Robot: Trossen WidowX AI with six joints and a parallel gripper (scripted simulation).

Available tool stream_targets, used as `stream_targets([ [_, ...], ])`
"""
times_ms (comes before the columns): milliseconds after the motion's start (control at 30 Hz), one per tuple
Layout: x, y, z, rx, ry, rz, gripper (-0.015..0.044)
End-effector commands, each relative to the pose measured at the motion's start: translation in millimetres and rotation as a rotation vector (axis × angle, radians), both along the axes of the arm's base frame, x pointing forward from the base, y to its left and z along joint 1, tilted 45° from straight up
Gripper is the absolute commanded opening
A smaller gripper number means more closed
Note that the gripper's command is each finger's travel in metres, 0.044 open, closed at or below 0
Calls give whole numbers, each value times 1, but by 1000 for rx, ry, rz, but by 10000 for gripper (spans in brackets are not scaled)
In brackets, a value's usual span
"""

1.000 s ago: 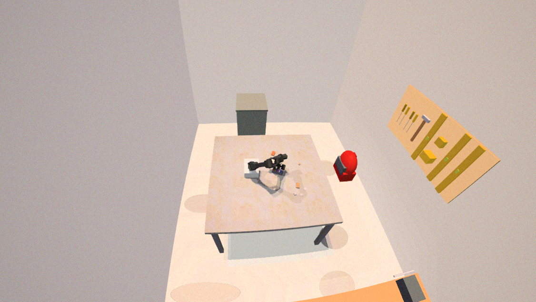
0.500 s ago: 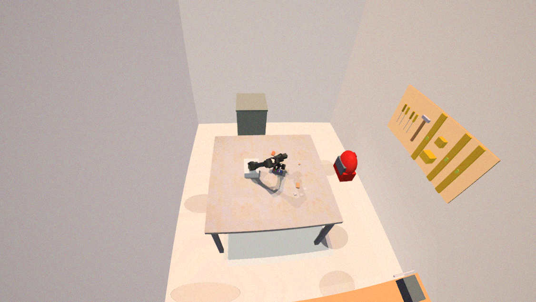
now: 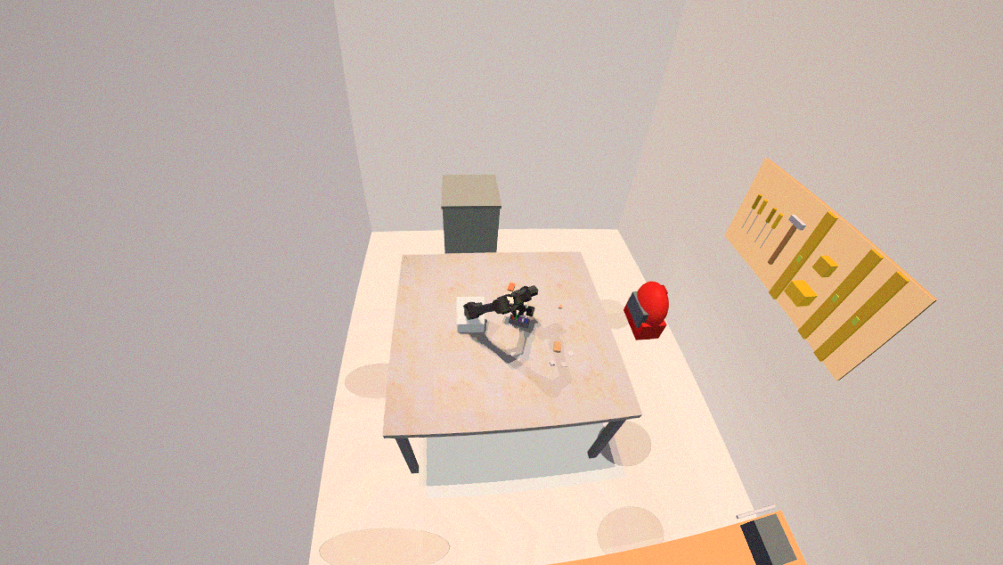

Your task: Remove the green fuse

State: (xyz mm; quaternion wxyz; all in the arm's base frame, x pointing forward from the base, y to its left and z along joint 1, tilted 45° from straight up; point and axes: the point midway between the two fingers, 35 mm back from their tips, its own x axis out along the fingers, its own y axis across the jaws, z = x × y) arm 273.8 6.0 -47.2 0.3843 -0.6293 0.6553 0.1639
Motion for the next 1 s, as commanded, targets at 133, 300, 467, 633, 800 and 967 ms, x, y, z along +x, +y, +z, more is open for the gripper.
stream_targets([
  [133, 0, 3, 3, 3, -1, -3, 0],
  [300, 0, 5, 5, 3, -1, -3, 0],
  [467, -1, 7, 7, 3, -1, -3, 0],
  [633, -1, 8, 8, 2, -1, -3, 0],
  [800, -1, 10, 10, 2, -1, -3, 0],
  [967, -1, 12, 12, 2, -1, -3, 0],
])
